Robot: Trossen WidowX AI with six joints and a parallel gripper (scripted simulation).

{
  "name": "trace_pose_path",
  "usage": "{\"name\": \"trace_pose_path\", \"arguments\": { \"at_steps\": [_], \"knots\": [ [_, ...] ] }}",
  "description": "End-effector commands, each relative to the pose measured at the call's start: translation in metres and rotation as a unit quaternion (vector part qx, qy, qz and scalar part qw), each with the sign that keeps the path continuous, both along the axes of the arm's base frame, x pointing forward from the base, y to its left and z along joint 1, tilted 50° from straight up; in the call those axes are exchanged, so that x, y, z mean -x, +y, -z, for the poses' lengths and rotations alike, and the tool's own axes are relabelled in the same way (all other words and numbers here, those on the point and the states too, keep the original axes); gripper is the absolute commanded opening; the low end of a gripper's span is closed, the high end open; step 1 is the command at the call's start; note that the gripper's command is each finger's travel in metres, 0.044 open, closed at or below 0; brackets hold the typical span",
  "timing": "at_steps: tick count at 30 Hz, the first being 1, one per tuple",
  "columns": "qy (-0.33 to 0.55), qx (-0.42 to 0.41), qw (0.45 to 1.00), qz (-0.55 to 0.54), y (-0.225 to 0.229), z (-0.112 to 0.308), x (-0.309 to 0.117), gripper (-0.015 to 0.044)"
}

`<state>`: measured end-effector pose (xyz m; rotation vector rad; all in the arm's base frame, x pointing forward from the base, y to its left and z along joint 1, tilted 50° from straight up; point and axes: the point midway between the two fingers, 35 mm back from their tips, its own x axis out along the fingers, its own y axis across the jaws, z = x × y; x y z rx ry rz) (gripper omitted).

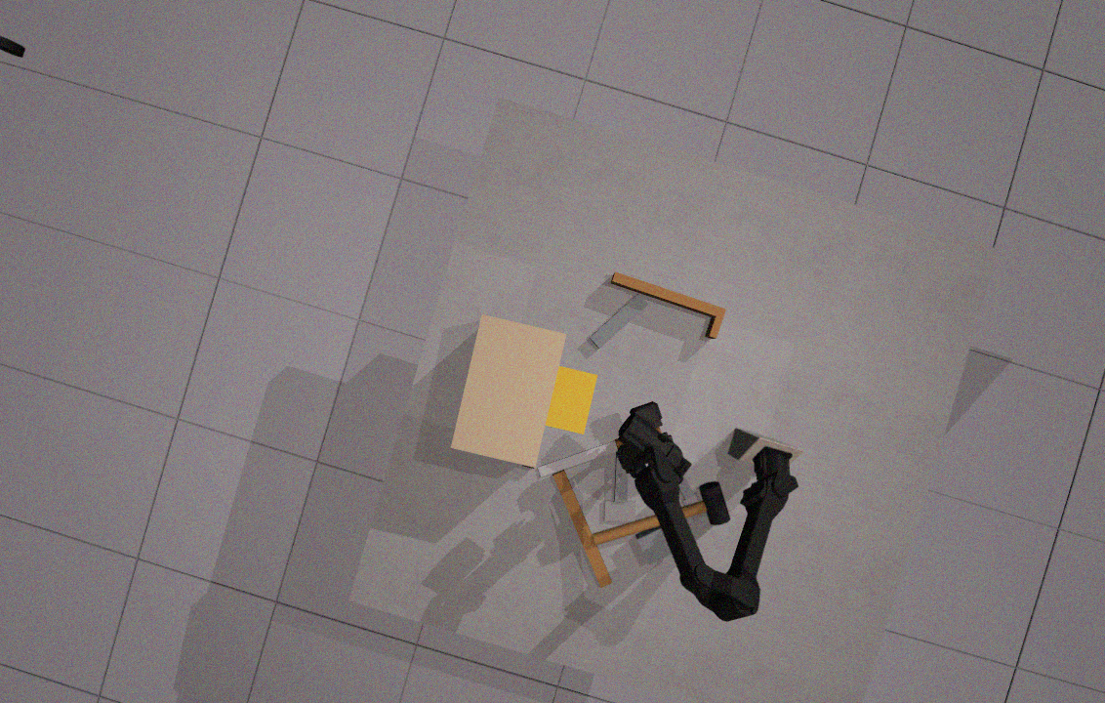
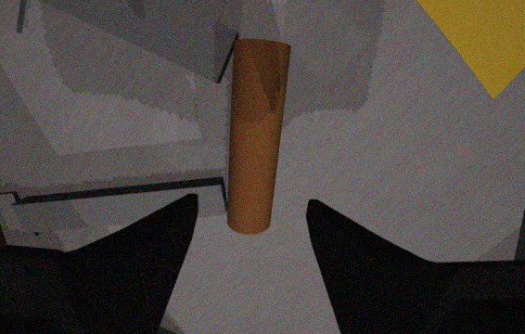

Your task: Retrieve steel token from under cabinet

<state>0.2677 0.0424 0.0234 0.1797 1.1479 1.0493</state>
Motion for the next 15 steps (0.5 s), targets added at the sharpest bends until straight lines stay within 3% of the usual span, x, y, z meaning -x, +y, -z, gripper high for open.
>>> {"name": "trace_pose_path", "arguments": {
  "at_steps": [1, 15],
  "knots": [
    [0.003, -0.003, 1.000, 0.002, 0.002, 0.004, 0.002, 0.0270],
    [0.003, -0.003, 1.000, 0.002, 0.014, 0.014, 0.000, 0.0270]
  ]
}}
